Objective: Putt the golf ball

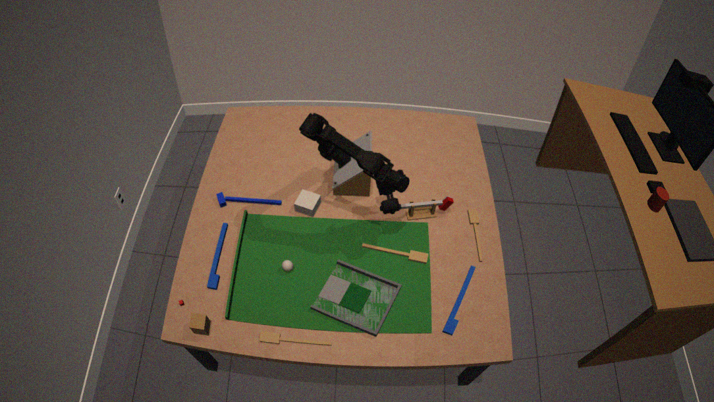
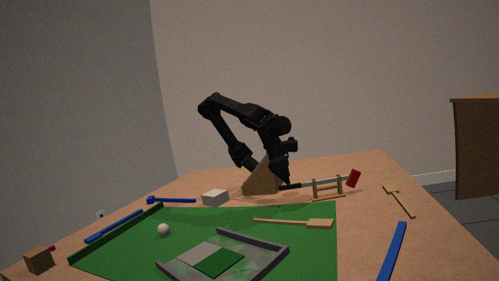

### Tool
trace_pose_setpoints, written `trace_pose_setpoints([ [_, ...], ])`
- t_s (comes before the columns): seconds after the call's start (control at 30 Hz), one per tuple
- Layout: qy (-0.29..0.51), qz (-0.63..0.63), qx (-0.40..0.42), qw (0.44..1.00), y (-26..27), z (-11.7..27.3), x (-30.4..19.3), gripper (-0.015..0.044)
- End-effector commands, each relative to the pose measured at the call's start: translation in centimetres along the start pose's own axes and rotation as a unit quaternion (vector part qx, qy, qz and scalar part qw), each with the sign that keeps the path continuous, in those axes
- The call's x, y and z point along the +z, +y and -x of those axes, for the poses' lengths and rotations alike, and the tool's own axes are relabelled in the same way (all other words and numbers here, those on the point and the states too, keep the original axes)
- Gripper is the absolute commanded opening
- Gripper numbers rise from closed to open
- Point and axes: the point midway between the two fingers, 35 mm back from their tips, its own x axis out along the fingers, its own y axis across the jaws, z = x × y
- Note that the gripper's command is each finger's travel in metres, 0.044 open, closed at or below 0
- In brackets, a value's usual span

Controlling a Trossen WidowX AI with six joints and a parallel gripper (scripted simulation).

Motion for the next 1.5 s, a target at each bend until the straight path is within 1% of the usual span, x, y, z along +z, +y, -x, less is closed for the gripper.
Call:
trace_pose_setpoints([
  [0.0, 0.002, 0.001, 0.003, 1.0, 0.2, -1.1, -0.3, 0.044],
  [0.1, 0.002, 0.001, 0.003, 1.0, 0.1, -1.6, -0.5, 0.044],
  [0.23, 0.002, 0.001, 0.003, 1.0, 0.2, -3.3, -1.0, 0.044],
  [0.47, 0.002, 0.001, 0.003, 1.0, 0.2, -3.7, -1.1, 0.044],
  [0.97, 0.003, 0.001, 0.003, 1.0, 0.2, -5.7, -1.7, 0.044],
  [1.47, 0.002, -0.001, 0.005, 1.0, 0.2, -5.3, -1.5, 0.0046],
])
